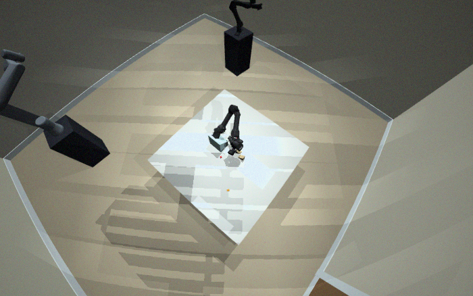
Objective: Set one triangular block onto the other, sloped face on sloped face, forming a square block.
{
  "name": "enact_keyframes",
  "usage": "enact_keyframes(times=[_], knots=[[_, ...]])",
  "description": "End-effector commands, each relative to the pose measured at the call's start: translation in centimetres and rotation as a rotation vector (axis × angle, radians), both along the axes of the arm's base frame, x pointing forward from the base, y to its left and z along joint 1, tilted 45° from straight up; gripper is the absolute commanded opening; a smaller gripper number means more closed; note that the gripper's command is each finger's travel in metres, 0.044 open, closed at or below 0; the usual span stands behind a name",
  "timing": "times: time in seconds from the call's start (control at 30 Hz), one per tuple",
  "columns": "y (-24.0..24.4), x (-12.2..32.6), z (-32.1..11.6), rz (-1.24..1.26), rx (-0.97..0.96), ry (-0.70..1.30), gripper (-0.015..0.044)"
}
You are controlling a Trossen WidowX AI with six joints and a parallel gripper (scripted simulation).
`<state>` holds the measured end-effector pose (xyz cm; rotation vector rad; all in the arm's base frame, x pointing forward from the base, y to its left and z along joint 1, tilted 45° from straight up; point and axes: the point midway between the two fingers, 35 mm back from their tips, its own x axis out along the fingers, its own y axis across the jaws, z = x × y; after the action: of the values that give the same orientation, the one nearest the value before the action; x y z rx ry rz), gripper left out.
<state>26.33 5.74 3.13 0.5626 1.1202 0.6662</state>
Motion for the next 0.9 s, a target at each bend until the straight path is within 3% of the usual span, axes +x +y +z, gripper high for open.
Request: enact_keyframes(times=[0.0, 0.87], knots=[[1.4, 0.3, -1.3, -0.004, 0.003, 0.009, 0.0], [5.7, 1.7, -4.2, -0.004, 0.01, 0.002, 0.0]])
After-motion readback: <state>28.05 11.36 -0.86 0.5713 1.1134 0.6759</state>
